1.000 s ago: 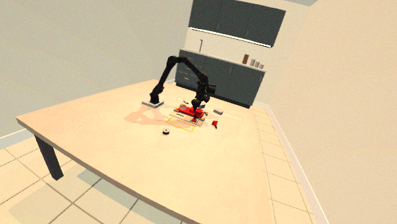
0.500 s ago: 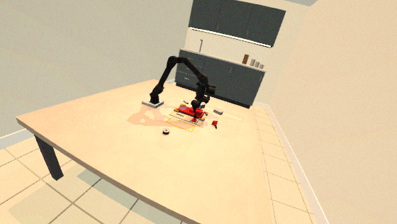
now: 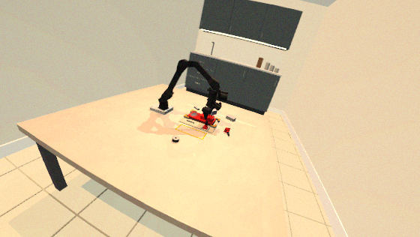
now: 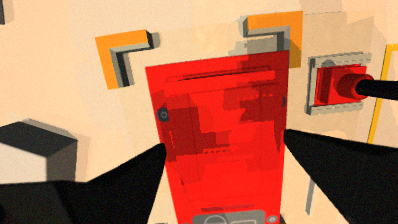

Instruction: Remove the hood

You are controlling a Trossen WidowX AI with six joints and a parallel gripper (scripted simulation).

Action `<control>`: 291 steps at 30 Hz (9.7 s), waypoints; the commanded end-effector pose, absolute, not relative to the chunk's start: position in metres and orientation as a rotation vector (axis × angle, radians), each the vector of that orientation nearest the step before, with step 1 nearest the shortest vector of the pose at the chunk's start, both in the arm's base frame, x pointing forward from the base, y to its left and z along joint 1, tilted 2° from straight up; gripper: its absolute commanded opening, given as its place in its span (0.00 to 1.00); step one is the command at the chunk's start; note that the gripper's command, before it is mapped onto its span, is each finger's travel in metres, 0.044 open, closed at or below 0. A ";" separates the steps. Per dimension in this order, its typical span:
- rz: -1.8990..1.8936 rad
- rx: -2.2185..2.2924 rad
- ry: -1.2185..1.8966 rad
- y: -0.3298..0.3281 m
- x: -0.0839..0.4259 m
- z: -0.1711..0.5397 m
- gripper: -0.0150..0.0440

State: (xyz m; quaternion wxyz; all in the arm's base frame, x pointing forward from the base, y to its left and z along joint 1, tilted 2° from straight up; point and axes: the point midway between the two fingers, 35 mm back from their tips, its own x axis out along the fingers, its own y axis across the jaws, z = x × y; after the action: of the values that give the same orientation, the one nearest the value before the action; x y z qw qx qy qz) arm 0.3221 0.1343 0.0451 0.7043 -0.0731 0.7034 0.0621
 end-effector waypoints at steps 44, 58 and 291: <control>0.137 -0.162 1.565 0.135 0.322 0.058 0.25; 0.137 -0.162 1.565 0.135 0.322 0.067 0.25; 0.116 -0.174 1.563 -0.072 0.323 0.099 1.00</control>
State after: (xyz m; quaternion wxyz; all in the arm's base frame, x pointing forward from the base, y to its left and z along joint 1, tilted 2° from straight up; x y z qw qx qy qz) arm 0.3229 -0.0713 0.0982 0.7052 -0.0788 0.7024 0.0552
